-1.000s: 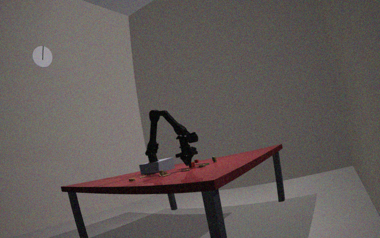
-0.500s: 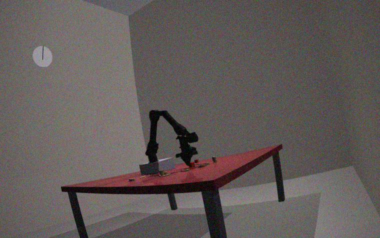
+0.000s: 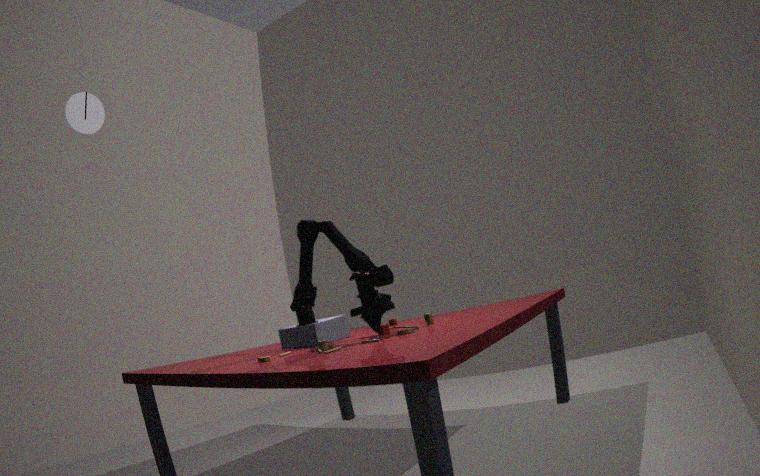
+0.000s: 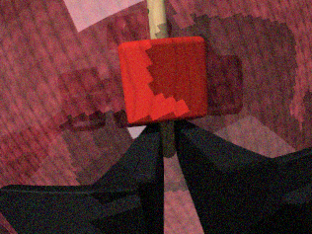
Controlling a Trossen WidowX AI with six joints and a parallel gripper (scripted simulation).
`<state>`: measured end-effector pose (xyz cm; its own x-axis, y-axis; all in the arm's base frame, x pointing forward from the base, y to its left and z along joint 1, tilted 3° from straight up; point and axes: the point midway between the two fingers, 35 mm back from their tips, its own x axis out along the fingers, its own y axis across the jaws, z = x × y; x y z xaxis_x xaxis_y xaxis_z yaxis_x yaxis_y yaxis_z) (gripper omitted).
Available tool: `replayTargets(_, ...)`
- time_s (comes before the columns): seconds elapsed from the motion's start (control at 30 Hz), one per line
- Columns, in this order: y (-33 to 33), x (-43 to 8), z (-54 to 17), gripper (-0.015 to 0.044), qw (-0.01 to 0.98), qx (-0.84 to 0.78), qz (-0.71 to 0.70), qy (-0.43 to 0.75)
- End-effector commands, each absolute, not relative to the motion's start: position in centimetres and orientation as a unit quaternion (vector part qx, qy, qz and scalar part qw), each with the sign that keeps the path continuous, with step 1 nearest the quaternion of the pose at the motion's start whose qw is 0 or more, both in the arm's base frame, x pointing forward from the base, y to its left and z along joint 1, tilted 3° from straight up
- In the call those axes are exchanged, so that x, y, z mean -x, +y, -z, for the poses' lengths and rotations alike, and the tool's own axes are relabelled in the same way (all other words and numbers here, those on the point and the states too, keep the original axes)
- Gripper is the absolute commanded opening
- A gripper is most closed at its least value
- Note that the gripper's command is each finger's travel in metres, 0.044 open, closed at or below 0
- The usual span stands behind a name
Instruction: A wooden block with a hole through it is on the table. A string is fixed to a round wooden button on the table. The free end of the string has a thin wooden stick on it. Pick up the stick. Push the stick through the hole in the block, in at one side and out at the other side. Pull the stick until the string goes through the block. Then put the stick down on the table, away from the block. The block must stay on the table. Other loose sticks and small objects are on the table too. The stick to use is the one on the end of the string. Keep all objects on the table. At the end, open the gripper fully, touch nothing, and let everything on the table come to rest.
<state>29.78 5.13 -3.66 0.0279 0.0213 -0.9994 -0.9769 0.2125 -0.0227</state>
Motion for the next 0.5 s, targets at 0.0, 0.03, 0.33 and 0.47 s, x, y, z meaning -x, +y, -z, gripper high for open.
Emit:
replayTargets(0.0,5.1,-29.7,3.6,0.0000,0.563,0.444,-0.445,0.536)
replayTargets(0.03,5.1,-29.7,3.6,0.0000,0.563,0.444,-0.446,0.536)
replayTargets(0.33,4.2,-29.5,3.5,0.0000,0.562,0.444,-0.445,0.537)
replayTargets(0.47,3.6,-29.3,3.4,0.0000,0.562,0.445,-0.444,0.537)
